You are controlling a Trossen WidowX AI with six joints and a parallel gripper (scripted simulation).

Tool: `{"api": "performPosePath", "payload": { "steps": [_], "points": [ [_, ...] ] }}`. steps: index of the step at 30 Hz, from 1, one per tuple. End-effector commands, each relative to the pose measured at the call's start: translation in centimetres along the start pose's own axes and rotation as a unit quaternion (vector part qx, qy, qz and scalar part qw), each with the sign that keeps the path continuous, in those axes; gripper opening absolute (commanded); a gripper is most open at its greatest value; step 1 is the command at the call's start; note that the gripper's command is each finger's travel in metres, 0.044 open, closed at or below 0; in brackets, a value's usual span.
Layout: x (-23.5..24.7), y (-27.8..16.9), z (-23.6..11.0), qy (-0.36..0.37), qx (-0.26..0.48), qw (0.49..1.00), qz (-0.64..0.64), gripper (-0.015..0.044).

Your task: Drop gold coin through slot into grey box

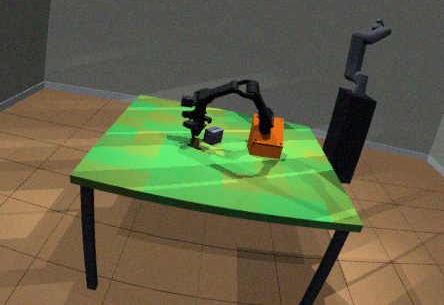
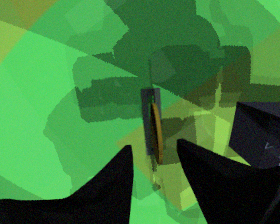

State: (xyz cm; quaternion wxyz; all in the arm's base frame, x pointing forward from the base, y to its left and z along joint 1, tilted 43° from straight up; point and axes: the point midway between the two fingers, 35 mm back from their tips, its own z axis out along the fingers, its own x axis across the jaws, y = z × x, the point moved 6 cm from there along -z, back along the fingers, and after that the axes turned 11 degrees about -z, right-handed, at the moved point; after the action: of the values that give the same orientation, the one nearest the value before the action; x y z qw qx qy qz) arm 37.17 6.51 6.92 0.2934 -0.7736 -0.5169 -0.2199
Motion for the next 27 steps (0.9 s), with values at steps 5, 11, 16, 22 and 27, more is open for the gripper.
{"api": "performPosePath", "payload": {
  "steps": [5,11,16,22,27],
  "points": [
    [-0.3,-0.2,1.7,-0.001,0.008,1.0,0.006,0.0161],
    [-0.3,-0.2,2.7,-0.001,0.008,1.0,0.006,0.0161],
    [-0.3,-0.3,3.5,-0.001,0.008,1.0,0.006,0.0161],
    [-0.4,-0.4,4.4,0.0,0.008,1.0,0.006,0.0161],
    [-0.4,-0.4,4.8,0.0,0.008,1.0,0.006,0.0161]
  ]
}}
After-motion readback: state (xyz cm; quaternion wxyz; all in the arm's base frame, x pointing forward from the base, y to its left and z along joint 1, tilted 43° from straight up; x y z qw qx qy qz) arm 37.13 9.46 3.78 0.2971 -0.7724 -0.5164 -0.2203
